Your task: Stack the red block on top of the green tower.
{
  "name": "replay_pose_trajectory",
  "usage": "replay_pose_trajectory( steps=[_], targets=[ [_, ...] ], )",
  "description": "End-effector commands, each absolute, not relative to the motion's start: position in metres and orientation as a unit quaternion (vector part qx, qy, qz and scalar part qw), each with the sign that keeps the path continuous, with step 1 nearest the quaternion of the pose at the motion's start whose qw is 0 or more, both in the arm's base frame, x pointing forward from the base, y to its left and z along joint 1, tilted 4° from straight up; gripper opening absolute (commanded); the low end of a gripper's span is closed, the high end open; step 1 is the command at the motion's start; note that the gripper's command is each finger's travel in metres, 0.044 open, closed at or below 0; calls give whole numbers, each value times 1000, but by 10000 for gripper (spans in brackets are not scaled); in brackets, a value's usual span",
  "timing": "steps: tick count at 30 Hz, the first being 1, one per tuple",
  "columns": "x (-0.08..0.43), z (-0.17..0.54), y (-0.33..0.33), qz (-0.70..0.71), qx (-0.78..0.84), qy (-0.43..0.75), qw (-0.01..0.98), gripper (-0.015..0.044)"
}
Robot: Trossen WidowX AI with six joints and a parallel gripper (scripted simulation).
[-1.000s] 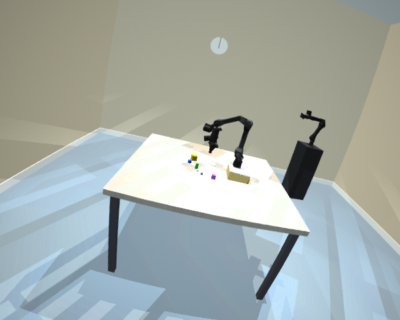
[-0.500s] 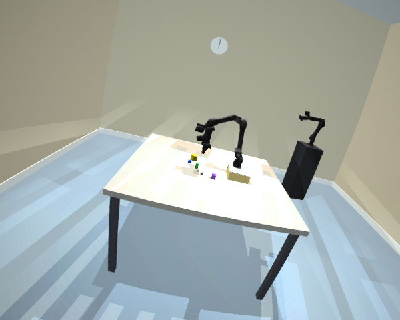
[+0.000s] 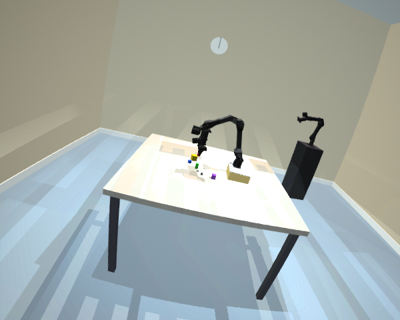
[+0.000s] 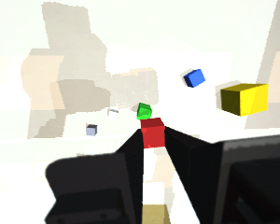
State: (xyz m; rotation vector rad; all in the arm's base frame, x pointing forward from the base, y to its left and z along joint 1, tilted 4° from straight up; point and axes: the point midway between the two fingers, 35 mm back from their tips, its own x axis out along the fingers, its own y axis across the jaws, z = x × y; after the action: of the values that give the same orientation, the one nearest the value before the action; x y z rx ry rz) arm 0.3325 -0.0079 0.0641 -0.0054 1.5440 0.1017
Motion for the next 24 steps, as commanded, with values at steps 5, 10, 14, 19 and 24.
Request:
replay_pose_trajectory(
  steps=[5,10,14,19,24],
  targets=[
    [328,28,-3,48,1,706,706,0],
    [328,22,-2,48,1,706,706,0],
    [328,3,-1,48,1,706,706,0],
    [328,-1,-1,48,1,706,706,0],
    [328,-1,-1,48,1,706,706,0]
  ],
)
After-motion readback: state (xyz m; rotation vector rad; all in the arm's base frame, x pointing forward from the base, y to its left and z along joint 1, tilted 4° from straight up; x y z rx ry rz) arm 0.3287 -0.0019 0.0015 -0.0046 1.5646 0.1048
